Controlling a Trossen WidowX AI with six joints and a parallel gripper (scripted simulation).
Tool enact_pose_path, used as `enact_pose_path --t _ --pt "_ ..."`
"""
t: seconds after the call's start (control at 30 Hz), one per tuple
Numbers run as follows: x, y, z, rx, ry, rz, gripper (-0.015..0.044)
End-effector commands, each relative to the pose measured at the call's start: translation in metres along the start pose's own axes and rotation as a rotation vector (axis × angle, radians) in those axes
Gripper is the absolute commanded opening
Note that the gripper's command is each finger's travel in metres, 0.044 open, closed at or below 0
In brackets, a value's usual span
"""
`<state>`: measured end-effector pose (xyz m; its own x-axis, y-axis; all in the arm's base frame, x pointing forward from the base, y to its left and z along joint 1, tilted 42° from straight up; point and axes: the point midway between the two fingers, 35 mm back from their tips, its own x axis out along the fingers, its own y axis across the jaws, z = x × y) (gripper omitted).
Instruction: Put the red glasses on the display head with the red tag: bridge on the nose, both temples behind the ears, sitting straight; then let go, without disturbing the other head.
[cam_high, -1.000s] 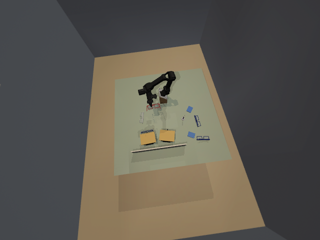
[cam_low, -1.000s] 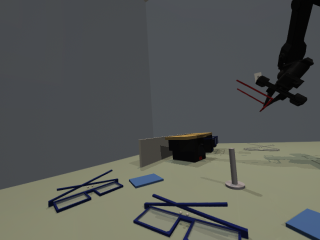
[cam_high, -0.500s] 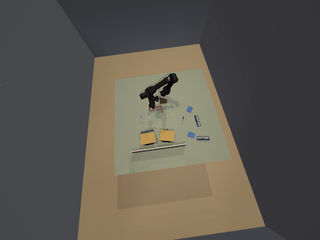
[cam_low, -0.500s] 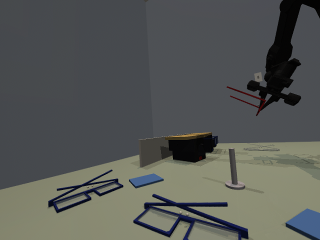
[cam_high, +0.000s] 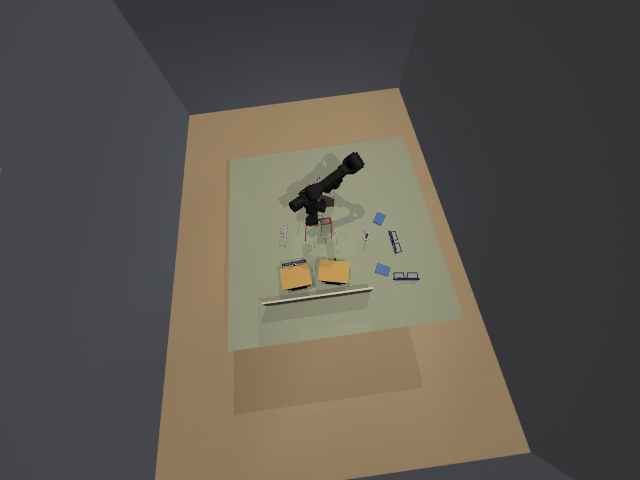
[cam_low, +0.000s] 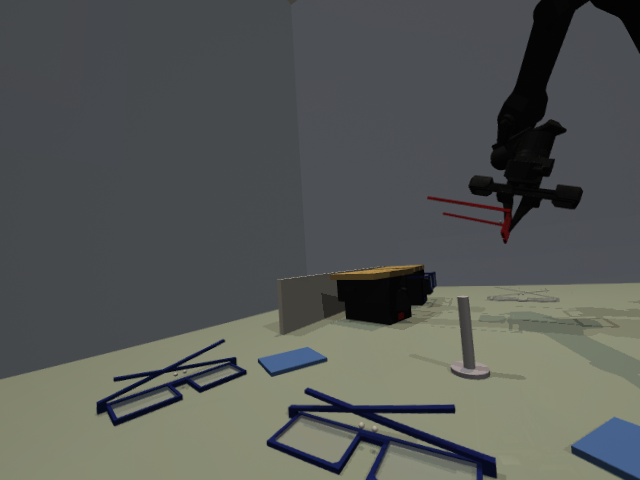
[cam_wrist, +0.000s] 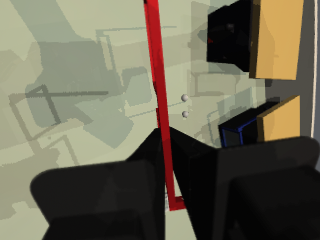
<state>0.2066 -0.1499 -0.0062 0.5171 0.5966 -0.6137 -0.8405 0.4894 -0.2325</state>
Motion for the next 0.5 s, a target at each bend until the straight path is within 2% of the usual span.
enact_pose_path --t 0.0,0.47 --pt "0.008 -0.005 0.013 0.017 0.014 0.055 0.0000" --pt "0.041 -0.010 0.057 0.084 0.072 0.232 0.0000"
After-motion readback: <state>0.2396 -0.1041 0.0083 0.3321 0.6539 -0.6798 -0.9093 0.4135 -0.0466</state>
